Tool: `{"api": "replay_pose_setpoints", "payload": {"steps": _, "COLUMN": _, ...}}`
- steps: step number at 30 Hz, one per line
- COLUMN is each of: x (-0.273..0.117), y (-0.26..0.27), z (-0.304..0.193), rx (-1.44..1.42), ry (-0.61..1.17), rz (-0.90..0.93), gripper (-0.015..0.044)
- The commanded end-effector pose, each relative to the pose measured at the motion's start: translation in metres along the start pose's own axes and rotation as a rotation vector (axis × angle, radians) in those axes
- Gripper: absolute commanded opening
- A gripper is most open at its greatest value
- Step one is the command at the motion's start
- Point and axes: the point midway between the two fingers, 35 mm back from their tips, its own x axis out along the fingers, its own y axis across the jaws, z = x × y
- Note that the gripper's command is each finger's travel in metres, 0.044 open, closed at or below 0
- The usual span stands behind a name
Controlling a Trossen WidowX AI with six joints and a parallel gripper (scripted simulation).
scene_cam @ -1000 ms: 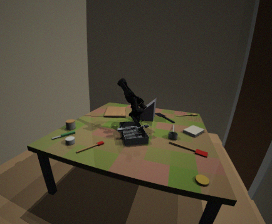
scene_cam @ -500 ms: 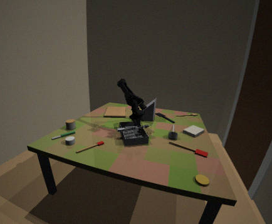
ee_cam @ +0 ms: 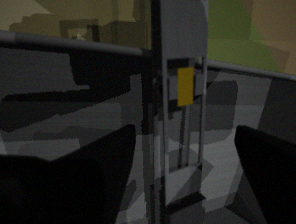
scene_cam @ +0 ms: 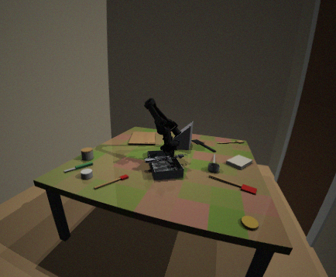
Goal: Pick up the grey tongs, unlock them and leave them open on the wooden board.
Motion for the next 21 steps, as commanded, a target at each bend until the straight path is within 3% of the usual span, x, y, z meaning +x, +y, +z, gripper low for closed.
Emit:
{"api": "replay_pose_setpoints", "payload": {"steps": 1, "x": 0.008, "y": 0.000, "z": 0.001, "rx": -0.005, "ry": -0.005, "rz": 0.000, "gripper": 0.0260}}
{"api": "replay_pose_setpoints", "payload": {"steps": 17, "x": 0.031, "y": 0.003, "z": 0.003, "rx": -0.005, "ry": -0.003, "rz": 0.000, "gripper": 0.0260}}
{"api": "replay_pose_setpoints", "payload": {"steps": 21, "x": 0.027, "y": 0.002, "z": 0.001, "rx": 0.000, "ry": 0.001, "rz": 0.001, "gripper": 0.0155}}
